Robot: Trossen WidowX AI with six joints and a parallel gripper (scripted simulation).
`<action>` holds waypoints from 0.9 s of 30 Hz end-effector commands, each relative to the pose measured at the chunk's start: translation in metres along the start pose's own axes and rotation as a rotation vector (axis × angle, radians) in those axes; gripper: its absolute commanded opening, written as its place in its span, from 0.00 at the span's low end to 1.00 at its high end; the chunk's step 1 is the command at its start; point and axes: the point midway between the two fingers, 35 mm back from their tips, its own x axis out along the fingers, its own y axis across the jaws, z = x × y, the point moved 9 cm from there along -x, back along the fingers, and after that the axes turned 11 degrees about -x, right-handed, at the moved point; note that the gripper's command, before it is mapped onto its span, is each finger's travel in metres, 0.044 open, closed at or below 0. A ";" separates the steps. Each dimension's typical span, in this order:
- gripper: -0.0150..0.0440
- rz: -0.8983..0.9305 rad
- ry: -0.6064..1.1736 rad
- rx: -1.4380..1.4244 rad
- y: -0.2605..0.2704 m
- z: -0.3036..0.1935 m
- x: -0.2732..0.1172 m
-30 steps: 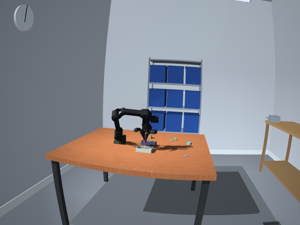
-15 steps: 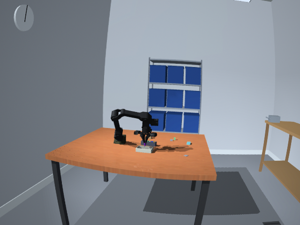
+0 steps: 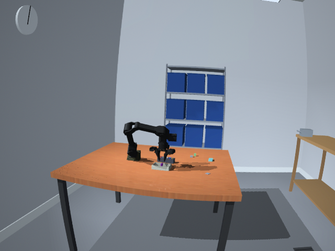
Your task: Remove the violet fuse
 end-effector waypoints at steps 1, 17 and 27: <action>0.74 0.001 0.000 0.001 0.000 0.000 0.000; 0.81 -0.002 0.002 0.000 0.001 0.000 -0.037; 0.81 -0.003 0.005 -0.001 0.001 0.000 -0.035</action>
